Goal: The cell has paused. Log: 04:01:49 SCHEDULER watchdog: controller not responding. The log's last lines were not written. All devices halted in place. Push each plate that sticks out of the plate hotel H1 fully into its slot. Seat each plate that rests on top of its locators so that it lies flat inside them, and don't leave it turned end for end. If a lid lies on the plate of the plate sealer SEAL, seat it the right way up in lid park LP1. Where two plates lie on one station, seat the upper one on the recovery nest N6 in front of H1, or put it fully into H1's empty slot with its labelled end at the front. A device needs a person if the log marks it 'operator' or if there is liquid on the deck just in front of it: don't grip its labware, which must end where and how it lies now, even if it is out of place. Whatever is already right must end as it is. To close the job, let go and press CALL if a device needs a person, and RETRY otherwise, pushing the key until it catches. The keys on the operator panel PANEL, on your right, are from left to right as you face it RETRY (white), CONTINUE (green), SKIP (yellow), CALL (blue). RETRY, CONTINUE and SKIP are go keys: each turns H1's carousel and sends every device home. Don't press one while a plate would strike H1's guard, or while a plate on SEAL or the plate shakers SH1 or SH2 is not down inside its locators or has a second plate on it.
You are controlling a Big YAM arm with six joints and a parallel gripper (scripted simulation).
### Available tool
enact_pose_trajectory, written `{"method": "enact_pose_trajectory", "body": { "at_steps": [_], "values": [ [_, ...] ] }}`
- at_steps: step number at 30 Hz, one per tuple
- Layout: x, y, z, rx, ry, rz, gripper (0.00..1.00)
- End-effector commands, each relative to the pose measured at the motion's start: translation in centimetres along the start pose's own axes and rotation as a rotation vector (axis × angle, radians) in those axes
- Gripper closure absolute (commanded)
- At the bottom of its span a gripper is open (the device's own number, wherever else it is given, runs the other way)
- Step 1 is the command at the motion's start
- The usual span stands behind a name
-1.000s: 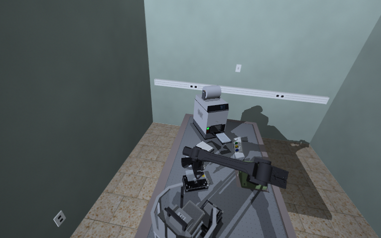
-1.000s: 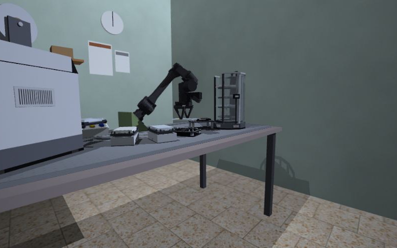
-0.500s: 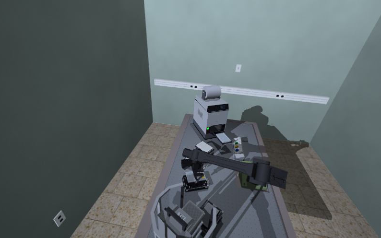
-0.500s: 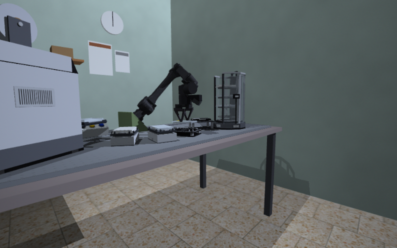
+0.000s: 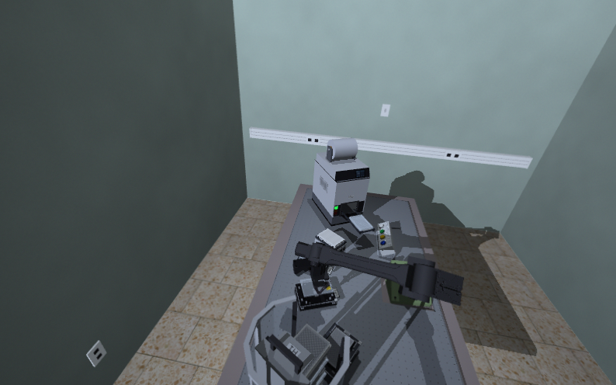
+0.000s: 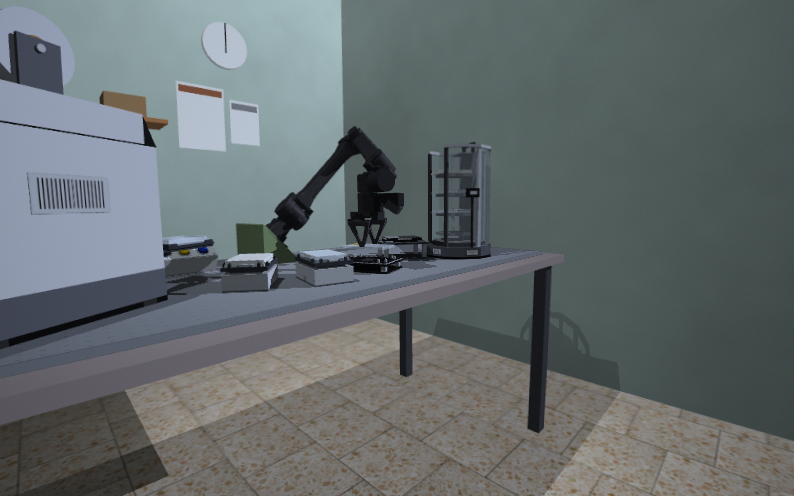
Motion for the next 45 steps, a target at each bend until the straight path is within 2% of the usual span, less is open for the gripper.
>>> {"method": "enact_pose_trajectory", "body": {
  "at_steps": [1, 45],
  "values": [
    [1.39, 0.21, 0.31, 0.011, -0.014, 0.027, 0.18],
    [1.11, -0.38, 0.30, 0.004, -0.010, 0.020, 0.18]
  ]
}}
Point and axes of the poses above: the point where the finger pads meet when closed, its own x axis out along the fingers, its own z axis across the jaws, y = z × x, the point moved 4 cm from there along -x, back along the fingers, and after that the axes turned 3 degrees about x, right-handed, at the moved point
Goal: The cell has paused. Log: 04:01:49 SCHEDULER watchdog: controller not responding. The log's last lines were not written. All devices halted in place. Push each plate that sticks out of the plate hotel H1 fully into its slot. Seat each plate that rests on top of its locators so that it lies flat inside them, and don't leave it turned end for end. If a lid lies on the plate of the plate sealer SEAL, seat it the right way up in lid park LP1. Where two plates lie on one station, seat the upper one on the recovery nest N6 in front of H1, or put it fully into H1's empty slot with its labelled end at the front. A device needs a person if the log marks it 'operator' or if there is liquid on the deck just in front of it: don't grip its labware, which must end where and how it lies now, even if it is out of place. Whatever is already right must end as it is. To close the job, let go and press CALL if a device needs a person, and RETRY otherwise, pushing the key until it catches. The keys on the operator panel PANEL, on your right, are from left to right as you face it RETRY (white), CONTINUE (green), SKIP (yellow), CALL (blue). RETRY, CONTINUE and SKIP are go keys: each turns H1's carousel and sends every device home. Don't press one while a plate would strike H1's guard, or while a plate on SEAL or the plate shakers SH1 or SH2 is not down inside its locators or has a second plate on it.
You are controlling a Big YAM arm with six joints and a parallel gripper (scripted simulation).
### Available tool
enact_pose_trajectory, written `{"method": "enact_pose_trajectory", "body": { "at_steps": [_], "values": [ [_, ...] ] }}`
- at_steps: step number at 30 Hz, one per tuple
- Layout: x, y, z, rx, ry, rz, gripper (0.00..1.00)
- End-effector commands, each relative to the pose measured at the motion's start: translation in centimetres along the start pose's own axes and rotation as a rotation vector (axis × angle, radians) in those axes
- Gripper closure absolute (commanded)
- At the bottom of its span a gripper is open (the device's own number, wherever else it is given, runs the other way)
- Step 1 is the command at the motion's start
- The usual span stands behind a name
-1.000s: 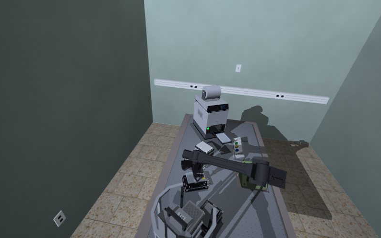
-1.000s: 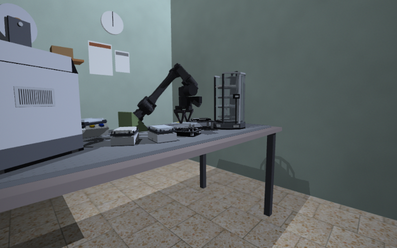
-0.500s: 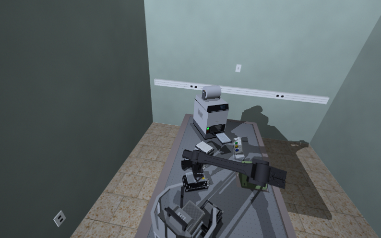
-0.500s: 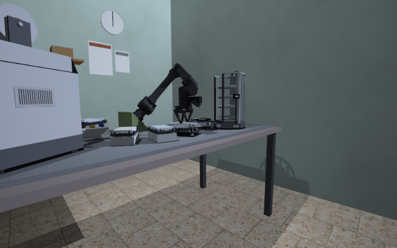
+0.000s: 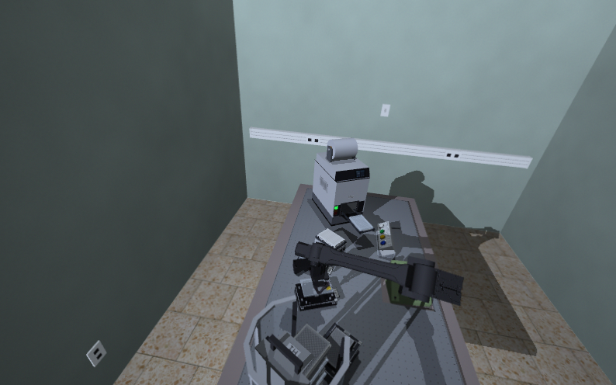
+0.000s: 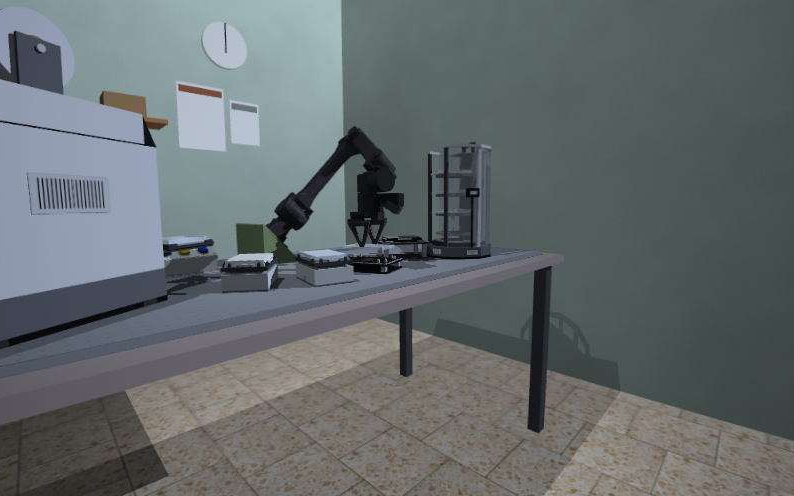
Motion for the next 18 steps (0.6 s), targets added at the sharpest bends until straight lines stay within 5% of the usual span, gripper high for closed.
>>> {"method": "enact_pose_trajectory", "body": {
  "at_steps": [1, 18],
  "values": [
    [1.06, -0.42, 0.34, 0.001, -0.009, 0.019, 0.18],
    [0.85, -0.84, 0.38, -0.005, -0.007, 0.014, 0.18]
  ]
}}
Point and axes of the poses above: the point where the finger pads meet when closed, its own x axis out along the fingers, its own z axis across the jaws, y = z × x, the point moved 4 cm from there along -x, back along the fingers, and after that the axes turned 3 degrees about x, right-handed, at the moved point
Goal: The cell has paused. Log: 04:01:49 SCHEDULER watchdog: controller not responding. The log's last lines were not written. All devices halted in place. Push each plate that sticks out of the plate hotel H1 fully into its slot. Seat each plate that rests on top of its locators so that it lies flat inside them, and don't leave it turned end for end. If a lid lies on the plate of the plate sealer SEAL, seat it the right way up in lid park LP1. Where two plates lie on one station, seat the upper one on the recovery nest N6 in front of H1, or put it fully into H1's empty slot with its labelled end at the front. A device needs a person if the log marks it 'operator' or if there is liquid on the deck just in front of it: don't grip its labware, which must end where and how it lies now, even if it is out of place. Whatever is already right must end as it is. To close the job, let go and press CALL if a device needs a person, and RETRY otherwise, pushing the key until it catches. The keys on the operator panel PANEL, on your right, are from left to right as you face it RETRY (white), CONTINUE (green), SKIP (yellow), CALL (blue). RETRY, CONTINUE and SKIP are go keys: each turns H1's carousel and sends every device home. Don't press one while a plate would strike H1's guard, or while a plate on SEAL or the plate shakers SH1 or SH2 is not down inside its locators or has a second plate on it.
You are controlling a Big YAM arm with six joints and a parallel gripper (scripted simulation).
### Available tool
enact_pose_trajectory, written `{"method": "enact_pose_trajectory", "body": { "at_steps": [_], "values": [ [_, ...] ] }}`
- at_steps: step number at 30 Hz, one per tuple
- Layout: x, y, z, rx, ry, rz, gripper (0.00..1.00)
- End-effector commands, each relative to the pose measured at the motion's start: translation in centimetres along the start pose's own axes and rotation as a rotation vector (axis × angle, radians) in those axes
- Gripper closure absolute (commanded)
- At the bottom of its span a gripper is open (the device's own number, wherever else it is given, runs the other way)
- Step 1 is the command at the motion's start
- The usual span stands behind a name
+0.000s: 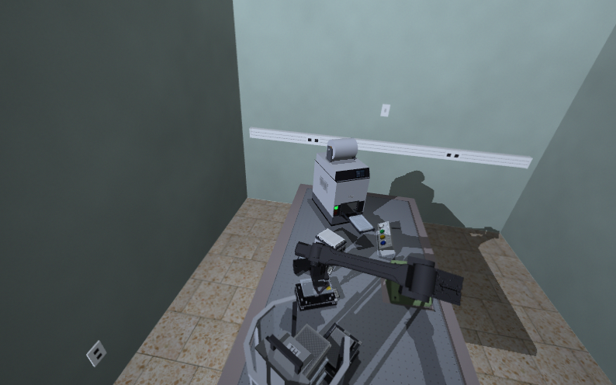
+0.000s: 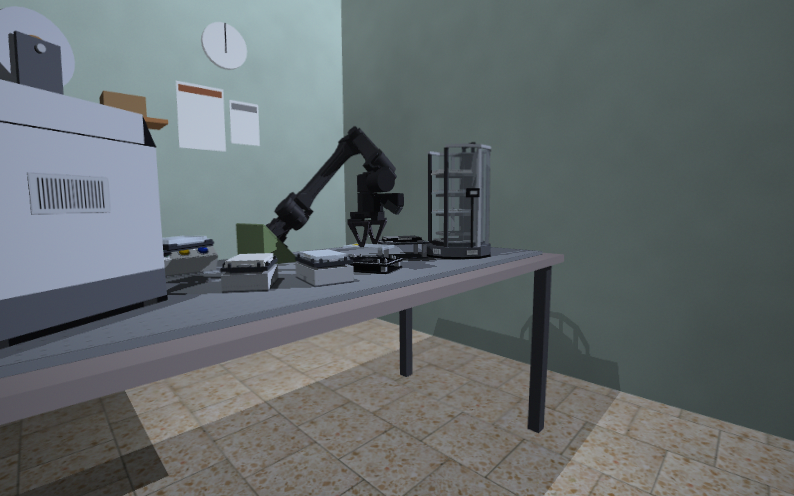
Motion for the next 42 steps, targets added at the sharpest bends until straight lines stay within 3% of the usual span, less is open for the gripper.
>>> {"method": "enact_pose_trajectory", "body": {
  "at_steps": [1, 42],
  "values": [
    [0.82, -0.88, 0.40, -0.007, -0.006, 0.013, 0.18],
    [0.33, -1.83, 0.52, -0.019, 0.000, 0.002, 0.18]
  ]
}}
Point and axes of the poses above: the point where the finger pads meet when closed, its own x axis out along the fingers, its own z axis across the jaws, y = z × x, the point moved 4 cm from there along -x, back along the fingers, and after that the axes turned 3 degrees about x, right-handed, at the moved point
